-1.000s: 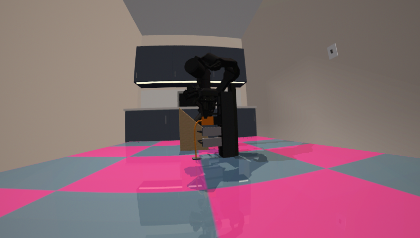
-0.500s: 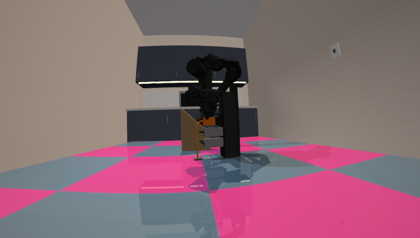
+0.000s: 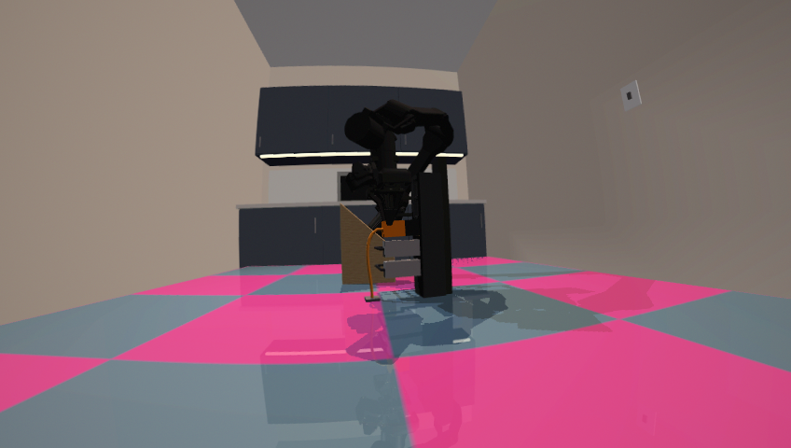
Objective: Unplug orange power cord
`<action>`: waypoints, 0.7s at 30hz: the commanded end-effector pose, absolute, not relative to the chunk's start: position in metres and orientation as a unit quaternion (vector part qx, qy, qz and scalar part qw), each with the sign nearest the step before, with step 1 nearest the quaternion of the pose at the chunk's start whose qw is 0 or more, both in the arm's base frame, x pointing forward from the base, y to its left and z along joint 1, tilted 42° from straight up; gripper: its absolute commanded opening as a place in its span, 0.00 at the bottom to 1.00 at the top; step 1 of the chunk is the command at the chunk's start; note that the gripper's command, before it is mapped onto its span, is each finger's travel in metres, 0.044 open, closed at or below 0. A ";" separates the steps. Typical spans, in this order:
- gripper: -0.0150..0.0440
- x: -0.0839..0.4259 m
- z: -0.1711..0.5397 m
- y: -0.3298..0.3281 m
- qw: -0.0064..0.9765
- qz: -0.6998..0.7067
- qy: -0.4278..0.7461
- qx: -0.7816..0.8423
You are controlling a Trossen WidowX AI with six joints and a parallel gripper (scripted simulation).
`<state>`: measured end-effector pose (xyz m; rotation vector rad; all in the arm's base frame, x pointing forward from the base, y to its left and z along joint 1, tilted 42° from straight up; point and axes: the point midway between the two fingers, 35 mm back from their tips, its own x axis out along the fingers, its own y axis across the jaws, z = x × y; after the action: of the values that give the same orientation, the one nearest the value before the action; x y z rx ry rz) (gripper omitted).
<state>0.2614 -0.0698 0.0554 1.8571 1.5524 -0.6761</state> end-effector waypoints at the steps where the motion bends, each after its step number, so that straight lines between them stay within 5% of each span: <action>1: 0.25 0.262 0.044 -0.089 0.323 -0.272 0.579 0.698; 21: 0.30 0.261 0.031 -0.106 0.324 -0.271 0.581 0.696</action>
<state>0.2604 -0.1099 0.0299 1.8332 1.5161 -0.7155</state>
